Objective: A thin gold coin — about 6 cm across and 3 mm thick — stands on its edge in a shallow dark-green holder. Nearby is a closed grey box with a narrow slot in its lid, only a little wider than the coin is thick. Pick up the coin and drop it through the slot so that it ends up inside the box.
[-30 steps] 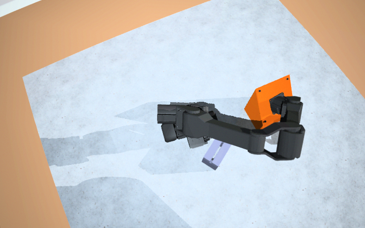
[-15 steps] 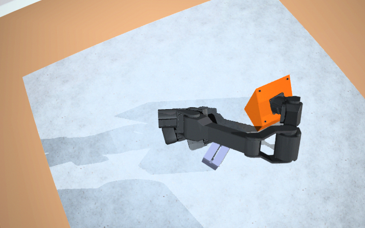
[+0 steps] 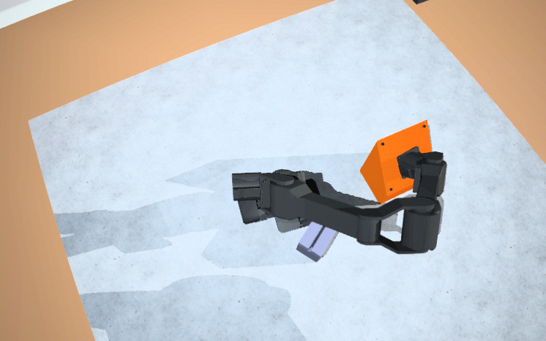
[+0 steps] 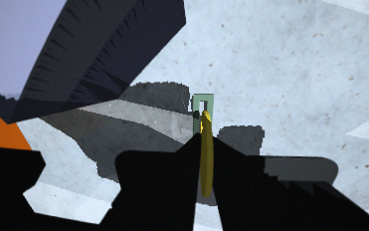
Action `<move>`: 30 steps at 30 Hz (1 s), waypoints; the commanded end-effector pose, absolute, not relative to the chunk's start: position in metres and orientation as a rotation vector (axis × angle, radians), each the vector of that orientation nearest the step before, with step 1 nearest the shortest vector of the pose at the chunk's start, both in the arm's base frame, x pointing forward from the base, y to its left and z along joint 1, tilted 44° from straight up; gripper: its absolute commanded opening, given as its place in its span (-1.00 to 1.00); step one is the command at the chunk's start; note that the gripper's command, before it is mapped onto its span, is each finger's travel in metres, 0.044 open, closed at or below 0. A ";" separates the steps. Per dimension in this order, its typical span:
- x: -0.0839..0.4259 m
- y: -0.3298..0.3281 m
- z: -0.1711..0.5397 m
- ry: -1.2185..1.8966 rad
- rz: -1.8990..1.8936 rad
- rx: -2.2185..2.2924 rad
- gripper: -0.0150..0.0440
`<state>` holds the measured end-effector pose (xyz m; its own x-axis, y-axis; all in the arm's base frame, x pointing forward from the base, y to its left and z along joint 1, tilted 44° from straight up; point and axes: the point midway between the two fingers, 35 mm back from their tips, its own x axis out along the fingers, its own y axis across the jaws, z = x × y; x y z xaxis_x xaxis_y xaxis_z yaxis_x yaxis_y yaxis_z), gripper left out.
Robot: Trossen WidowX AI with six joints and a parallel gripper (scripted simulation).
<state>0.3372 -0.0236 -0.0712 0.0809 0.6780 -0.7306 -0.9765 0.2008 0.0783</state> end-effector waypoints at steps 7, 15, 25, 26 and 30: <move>0.338 -0.024 -0.070 0.740 1.313 -0.494 -0.49; 0.338 -0.039 -0.057 0.742 1.311 -0.496 -0.49; 0.337 -0.056 -0.040 0.744 1.310 -0.498 -0.49; 0.337 -0.058 -0.038 0.745 1.310 -0.498 -0.49; 0.336 -0.065 -0.030 0.745 1.310 -0.498 -0.49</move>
<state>0.3340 -0.0579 -0.0383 0.0735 0.6833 -0.7264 -0.9733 0.2079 0.0971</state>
